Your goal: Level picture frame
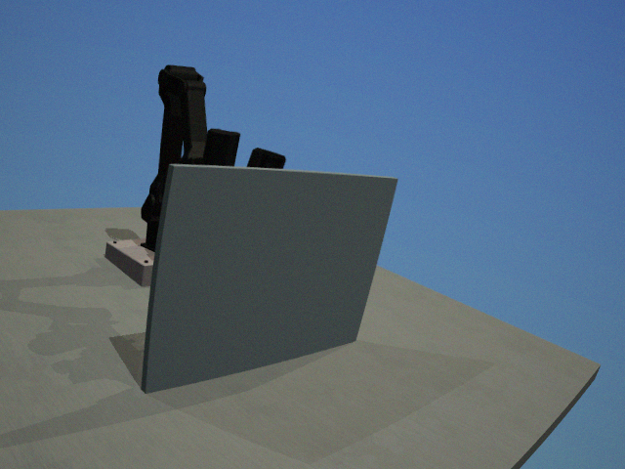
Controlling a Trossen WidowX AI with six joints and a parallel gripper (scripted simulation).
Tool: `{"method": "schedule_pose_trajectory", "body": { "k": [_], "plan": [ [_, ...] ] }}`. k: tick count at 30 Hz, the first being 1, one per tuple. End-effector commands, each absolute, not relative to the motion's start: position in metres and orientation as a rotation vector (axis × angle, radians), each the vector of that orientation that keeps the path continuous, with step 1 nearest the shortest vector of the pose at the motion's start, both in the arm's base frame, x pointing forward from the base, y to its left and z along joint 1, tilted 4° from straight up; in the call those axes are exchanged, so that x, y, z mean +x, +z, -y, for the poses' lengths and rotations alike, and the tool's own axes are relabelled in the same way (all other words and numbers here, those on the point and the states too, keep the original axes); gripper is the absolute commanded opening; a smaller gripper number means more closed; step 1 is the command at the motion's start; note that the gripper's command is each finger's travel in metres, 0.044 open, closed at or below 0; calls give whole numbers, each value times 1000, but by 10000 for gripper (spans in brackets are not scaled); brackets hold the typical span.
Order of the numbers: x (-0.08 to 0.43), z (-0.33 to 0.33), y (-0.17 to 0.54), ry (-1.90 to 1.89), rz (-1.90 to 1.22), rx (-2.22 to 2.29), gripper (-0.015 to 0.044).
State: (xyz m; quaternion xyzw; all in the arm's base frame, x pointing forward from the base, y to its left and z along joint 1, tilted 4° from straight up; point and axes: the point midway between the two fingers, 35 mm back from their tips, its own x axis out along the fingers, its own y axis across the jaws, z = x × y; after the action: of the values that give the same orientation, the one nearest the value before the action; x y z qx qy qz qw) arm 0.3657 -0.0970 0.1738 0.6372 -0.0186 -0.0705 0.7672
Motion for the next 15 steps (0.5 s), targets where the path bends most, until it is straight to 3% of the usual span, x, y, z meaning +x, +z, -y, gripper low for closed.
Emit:
{"method": "schedule_pose_trajectory", "body": {
  "k": [1,15],
  "plan": [
    [367,97,183,-136,62,1382,0],
    [367,98,181,-136,62,1382,0]
  ]
}}
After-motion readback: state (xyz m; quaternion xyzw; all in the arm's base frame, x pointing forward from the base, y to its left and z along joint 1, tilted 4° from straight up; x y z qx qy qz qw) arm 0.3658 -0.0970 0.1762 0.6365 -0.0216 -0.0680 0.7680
